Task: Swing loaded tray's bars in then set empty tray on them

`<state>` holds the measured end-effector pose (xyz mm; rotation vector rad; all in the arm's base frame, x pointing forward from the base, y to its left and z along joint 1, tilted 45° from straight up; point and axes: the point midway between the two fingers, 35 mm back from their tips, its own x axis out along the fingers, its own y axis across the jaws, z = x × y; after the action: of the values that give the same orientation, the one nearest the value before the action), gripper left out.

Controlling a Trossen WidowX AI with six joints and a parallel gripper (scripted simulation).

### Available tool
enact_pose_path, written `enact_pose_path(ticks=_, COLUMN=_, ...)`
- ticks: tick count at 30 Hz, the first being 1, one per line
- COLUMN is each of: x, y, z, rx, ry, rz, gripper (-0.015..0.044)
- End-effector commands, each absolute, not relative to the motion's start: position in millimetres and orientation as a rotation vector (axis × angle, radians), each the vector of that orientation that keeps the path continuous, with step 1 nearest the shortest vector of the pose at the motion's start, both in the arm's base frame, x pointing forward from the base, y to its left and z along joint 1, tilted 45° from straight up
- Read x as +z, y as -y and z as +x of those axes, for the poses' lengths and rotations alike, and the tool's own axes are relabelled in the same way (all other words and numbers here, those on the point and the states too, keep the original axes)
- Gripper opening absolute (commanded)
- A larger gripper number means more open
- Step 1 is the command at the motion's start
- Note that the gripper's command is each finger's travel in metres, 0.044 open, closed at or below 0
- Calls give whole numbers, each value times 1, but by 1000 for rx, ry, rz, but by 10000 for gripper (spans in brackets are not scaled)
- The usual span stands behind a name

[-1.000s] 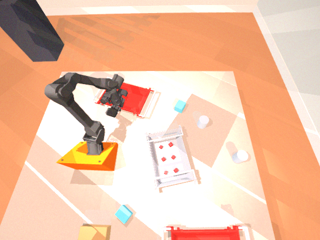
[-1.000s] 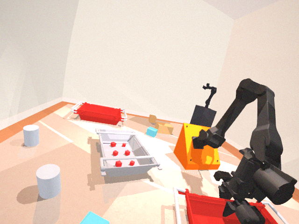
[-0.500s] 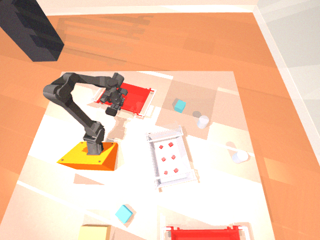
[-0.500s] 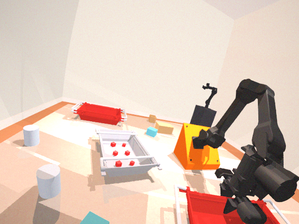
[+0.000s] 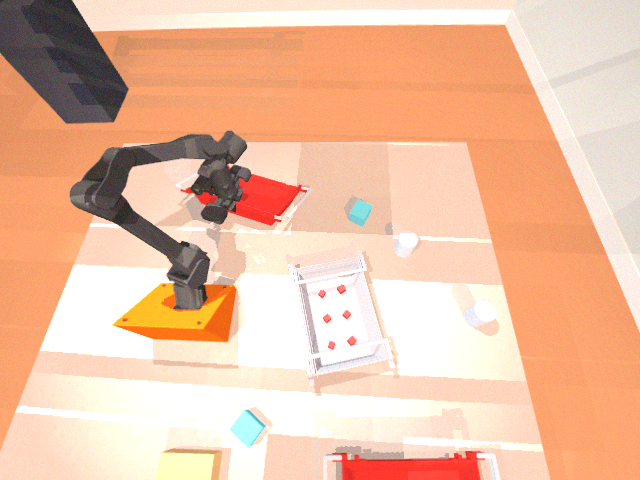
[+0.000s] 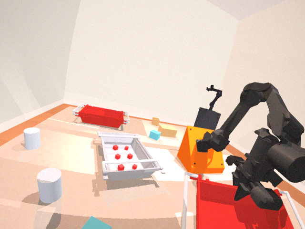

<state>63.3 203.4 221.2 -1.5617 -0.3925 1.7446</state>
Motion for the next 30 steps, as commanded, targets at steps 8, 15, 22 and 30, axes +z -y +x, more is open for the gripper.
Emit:
enact_pose_path(ticks=8, x=258, y=-184, z=68, rx=1730, ry=416, rz=-1571, gripper=0)
enact_pose_path(ticks=15, x=284, y=-167, z=68, rx=1732, ry=414, rz=-1574, gripper=0)
enact_pose_path(ticks=22, x=309, y=-151, z=64, rx=1726, ry=417, rz=-1567, gripper=0)
enact_pose_path(ticks=30, x=311, y=-149, z=64, rx=1725, ry=418, rz=-1566, gripper=0)
